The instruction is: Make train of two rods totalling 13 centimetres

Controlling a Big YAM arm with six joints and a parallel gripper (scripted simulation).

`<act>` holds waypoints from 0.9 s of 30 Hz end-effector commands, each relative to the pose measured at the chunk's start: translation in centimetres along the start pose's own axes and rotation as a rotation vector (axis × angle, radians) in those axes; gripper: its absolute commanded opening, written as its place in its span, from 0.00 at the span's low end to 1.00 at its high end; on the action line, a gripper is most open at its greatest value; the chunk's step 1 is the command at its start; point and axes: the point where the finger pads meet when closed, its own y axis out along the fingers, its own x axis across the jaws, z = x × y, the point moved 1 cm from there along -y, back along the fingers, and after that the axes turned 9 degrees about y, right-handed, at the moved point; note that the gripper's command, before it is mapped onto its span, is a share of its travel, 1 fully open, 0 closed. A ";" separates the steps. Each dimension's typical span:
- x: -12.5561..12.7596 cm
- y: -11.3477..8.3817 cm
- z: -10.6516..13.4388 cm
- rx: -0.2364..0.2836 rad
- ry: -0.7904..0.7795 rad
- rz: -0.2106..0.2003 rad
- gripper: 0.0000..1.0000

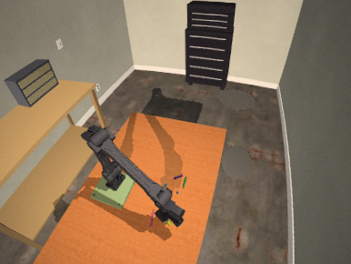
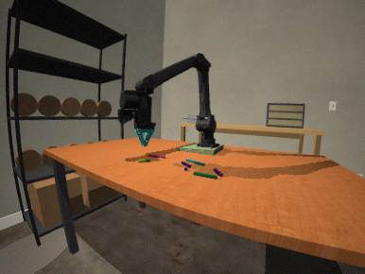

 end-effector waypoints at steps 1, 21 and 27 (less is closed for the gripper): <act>0.4 -1.2 -1.4 -0.032 0.000 -0.012 0.23; 0.1 0.3 -0.7 -0.015 -0.002 -0.006 0.23; -0.1 0.9 -0.6 -0.010 -0.002 -0.005 0.23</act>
